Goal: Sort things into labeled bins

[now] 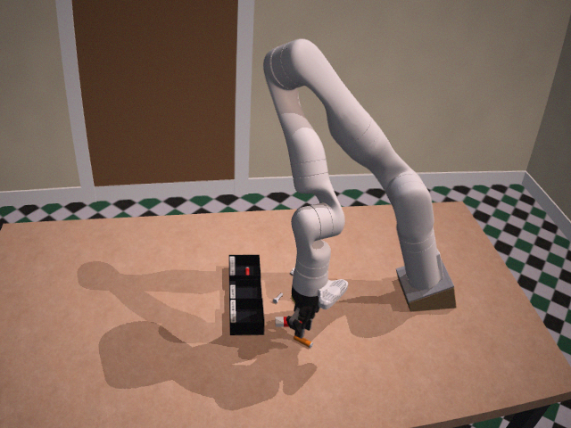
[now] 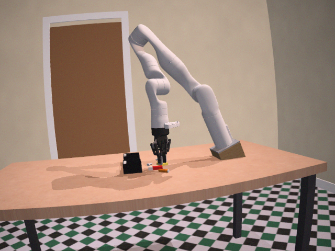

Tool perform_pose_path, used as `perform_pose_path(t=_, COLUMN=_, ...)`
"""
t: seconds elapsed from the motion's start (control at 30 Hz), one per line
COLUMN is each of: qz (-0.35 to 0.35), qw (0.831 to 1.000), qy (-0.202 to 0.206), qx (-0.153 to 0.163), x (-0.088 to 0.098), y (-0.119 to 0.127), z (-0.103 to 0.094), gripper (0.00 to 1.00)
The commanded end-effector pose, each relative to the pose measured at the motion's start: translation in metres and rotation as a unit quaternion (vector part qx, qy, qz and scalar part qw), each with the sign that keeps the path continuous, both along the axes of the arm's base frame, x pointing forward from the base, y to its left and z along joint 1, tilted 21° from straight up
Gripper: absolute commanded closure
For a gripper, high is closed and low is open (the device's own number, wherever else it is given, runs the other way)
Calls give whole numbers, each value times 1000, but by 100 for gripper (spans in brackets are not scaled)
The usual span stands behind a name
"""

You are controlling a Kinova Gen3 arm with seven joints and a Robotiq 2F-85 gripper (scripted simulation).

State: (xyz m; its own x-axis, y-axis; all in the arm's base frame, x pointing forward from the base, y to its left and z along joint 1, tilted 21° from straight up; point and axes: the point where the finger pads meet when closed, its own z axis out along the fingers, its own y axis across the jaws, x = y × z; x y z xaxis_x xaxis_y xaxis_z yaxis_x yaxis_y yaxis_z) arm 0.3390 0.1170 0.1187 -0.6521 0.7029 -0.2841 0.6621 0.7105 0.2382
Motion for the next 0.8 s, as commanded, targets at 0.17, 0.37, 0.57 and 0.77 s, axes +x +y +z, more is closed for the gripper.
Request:
perform_pose_path(t=0.17, qz=1, qw=1000, qy=6, qx=-3, x=-1, y=1, z=-27, gripper=71)
perform_pose_path(t=0.37, qz=2, qw=1000, qy=5, qx=-2, x=0, y=1, z=-26, gripper=71)
perform_pose_path(t=0.57, qz=1, qw=1000, qy=7, qx=1, x=3, y=1, z=-25, gripper=71)
perform_pose_path(t=0.77, qz=1, qw=1000, qy=5, qx=2, x=7, y=1, z=-25, gripper=71)
